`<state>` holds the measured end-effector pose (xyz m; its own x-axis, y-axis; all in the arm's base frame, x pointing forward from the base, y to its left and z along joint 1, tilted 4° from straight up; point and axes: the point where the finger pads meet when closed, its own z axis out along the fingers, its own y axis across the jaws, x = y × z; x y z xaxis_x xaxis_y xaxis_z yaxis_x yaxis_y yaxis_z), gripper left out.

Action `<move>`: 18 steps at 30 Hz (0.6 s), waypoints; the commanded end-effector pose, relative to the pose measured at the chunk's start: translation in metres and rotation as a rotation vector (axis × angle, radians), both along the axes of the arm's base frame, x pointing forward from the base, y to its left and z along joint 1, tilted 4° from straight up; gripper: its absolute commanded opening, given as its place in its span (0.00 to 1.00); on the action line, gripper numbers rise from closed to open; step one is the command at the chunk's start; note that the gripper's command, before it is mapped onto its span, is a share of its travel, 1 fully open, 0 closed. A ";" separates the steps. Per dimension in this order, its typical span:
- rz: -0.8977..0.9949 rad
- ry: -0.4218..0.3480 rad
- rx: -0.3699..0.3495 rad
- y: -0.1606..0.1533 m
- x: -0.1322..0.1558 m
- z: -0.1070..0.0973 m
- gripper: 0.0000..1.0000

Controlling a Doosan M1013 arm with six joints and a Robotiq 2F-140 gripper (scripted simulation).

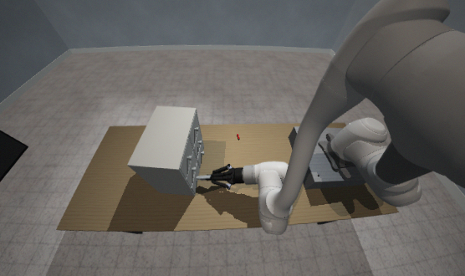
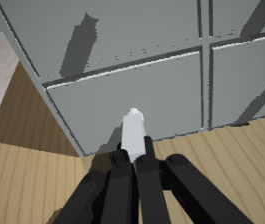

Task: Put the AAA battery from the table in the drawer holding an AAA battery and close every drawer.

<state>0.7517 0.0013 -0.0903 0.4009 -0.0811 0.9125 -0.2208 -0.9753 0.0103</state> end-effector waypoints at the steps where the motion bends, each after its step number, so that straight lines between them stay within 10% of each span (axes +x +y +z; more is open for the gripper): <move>1: 0.000 0.000 0.000 0.000 0.000 0.000 0.00; 18: 0.000 0.000 0.000 0.002 -0.010 0.001 0.00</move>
<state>0.7488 0.0020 -0.0901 0.4009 -0.0811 0.9125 -0.2208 -0.9753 0.0103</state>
